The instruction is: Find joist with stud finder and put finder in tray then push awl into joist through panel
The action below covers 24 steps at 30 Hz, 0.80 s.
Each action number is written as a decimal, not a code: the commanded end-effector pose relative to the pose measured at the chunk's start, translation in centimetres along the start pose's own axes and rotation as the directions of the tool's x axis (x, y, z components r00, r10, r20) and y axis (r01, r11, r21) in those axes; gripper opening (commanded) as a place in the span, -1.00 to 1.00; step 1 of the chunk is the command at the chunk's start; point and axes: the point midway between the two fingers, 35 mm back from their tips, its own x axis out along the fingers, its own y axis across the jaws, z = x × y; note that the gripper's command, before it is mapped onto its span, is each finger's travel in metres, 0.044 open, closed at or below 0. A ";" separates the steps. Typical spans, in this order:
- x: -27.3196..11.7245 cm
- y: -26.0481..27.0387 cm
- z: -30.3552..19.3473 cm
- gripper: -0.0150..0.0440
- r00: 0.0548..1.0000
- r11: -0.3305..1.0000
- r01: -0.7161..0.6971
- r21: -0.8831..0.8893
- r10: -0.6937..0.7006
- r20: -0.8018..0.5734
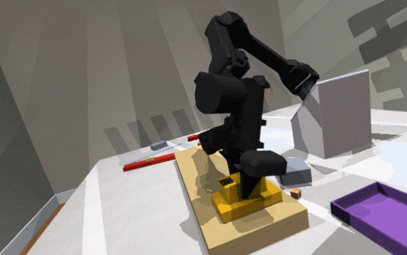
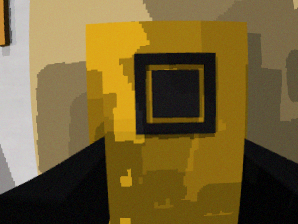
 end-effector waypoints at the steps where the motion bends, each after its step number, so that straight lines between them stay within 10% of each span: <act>1: 0.0 0.7 -0.1 -0.49 1.000 1.000 -0.002 -0.001 0.002 -0.002; 24: 0.0 0.2 -0.1 -0.49 1.000 1.000 -0.001 -0.001 0.001 -0.002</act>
